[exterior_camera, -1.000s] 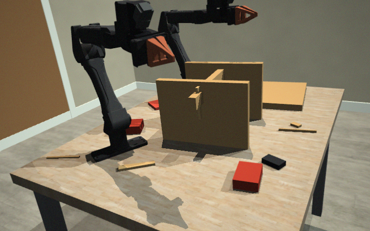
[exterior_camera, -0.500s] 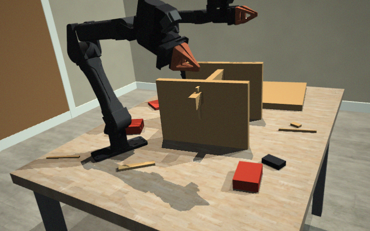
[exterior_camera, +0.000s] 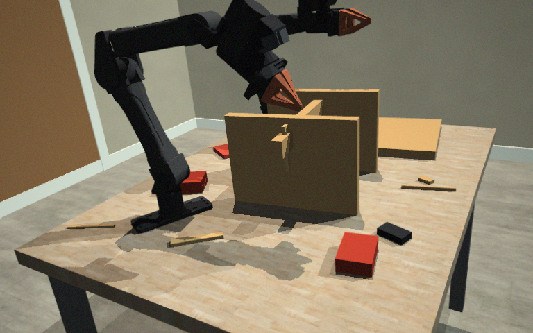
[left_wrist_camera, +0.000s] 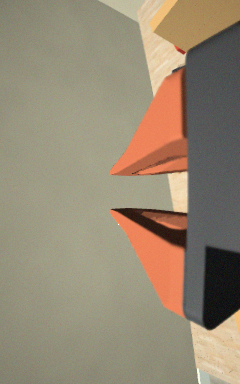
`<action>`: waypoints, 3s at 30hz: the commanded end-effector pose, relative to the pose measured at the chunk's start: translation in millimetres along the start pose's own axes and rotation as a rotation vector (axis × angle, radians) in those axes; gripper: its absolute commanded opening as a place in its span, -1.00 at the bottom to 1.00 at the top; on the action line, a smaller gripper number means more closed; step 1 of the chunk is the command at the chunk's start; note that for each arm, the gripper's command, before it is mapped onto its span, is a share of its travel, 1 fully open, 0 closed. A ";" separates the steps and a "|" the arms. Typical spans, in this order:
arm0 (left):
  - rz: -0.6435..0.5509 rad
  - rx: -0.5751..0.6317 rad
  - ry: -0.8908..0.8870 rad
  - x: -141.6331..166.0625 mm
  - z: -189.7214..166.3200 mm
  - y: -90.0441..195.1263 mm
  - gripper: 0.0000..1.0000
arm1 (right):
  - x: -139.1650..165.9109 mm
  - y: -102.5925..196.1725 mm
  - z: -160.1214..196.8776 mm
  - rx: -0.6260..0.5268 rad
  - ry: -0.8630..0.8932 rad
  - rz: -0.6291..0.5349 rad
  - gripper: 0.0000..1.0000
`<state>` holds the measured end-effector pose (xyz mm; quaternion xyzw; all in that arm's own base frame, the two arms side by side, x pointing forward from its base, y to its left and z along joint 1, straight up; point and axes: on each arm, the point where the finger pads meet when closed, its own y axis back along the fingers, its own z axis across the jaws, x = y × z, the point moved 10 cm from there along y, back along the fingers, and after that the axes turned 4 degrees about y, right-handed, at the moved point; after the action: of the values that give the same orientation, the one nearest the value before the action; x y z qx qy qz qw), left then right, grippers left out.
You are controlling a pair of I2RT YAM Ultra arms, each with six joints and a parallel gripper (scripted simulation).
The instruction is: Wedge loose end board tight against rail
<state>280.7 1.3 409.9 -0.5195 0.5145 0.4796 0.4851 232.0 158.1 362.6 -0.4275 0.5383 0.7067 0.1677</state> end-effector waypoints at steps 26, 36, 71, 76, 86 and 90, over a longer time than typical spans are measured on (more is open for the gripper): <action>-0.068 0.005 0.003 -19.5 -3.2 6.7 -0.58 | 42.3 47.1 83.9 -0.085 0.218 0.369 -1.00; -0.068 0.005 0.003 -19.5 -3.2 6.7 -0.58 | 36.6 42.6 84.9 -0.096 0.215 0.339 -1.00; -0.068 0.005 0.003 -19.5 -3.2 6.7 -0.58 | 56.7 34.1 79.3 -0.091 0.219 0.353 -1.00; -0.068 0.005 0.003 -19.5 -3.2 6.7 -0.58 | 63.0 31.2 77.3 -0.086 0.221 0.362 -1.00; -0.068 0.005 0.003 -19.5 -3.2 6.7 -0.58 | 69.2 26.9 75.5 -0.084 0.219 0.371 -1.00; -0.068 0.005 0.003 -19.5 -3.2 6.7 -0.58 | 69.2 26.3 75.2 -0.086 0.215 0.365 -1.00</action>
<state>280.7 1.3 409.9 -0.5195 0.5145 0.4796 0.4851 140.9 207.9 324.9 -0.3959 0.6010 0.6918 -0.0595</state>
